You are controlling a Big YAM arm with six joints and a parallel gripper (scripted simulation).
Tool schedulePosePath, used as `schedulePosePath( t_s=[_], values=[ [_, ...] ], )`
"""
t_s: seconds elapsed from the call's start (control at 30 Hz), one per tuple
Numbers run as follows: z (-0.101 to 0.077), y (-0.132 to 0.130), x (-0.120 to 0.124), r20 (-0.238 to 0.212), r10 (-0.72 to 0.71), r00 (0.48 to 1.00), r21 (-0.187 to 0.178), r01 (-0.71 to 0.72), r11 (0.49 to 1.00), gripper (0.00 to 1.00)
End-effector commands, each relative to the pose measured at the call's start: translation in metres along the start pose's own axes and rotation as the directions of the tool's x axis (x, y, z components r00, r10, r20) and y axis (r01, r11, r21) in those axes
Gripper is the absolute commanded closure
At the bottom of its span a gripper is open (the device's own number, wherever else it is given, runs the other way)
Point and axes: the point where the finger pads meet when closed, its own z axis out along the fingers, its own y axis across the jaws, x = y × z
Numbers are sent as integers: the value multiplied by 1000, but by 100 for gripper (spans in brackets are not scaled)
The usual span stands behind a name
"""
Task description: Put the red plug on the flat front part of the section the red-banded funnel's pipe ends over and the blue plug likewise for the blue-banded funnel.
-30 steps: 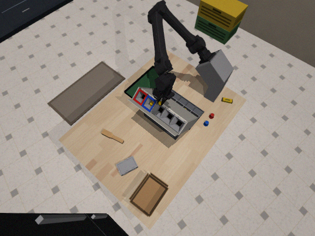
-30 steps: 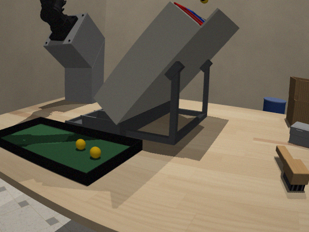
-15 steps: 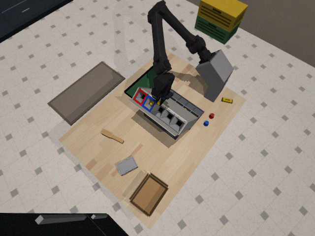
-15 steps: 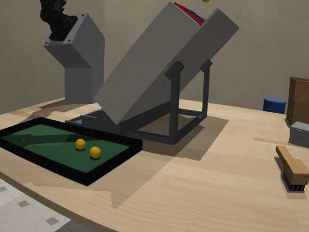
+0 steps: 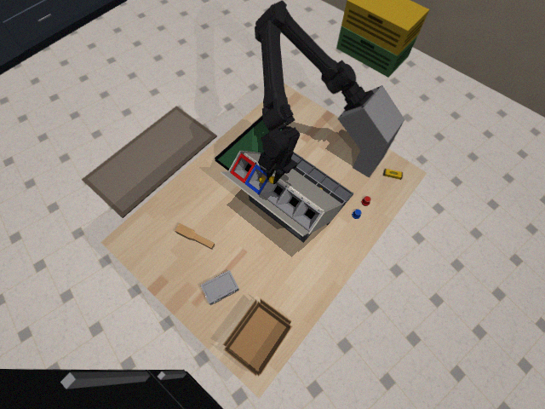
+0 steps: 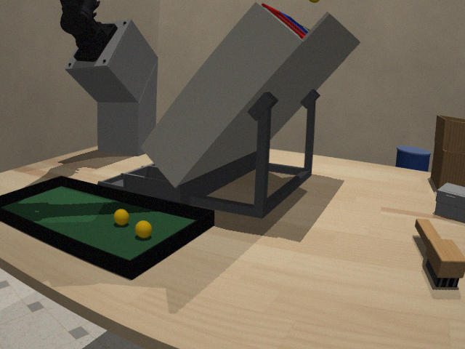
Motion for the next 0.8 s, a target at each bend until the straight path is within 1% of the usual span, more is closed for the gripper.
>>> schedulePosePath(
  t_s=[0.0,0.23,0.77],
  values=[
    [9,-1,-1,9,18,1000,-2,-18,1000,100],
    [21,2,11,15,35,999,-3,-35,999,100],
    [25,2,13,14,34,999,-2,-34,999,100]
  ],
)
